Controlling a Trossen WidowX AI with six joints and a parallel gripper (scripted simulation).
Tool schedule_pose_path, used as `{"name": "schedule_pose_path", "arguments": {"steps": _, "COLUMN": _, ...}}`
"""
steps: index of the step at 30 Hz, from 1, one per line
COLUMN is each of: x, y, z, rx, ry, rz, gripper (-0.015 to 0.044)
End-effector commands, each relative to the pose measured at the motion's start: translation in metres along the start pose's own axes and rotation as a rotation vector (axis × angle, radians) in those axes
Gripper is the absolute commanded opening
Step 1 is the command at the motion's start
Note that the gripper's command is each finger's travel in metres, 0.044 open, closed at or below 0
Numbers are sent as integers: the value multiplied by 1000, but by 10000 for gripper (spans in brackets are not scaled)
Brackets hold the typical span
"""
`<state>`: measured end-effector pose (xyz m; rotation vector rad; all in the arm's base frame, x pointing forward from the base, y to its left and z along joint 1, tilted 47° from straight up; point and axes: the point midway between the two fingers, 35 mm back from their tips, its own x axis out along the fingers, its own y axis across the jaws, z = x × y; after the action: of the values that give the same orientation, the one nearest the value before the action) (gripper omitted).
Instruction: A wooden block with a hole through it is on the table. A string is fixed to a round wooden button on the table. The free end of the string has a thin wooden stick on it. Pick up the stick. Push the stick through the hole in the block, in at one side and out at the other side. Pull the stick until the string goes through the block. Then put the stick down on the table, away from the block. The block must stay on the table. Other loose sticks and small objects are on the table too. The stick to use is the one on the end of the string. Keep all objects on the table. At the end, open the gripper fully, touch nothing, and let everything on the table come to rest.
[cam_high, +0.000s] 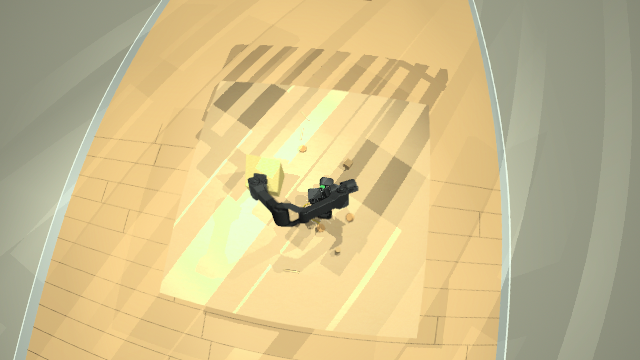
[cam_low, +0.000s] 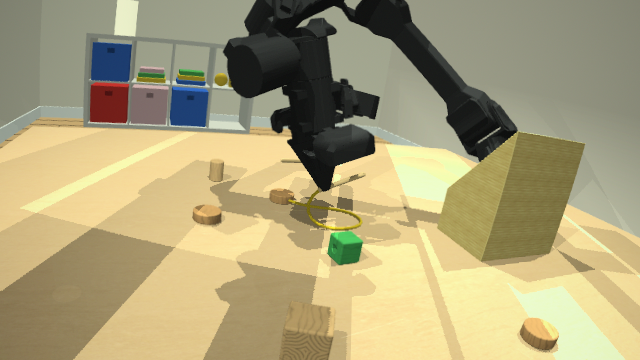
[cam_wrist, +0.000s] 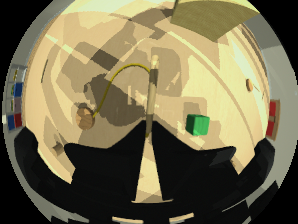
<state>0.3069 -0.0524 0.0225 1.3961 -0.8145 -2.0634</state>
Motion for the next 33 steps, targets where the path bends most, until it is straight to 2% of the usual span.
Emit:
{"name": "schedule_pose_path", "arguments": {"steps": 1, "x": -1, "y": -1, "z": -4, "rx": 6, "ry": 7, "rz": -2, "gripper": 0}}
{"name": "schedule_pose_path", "arguments": {"steps": 33, "x": -14, "y": -8, "z": -41, "rx": 1, "ry": 71, "rz": -8, "gripper": 0}}
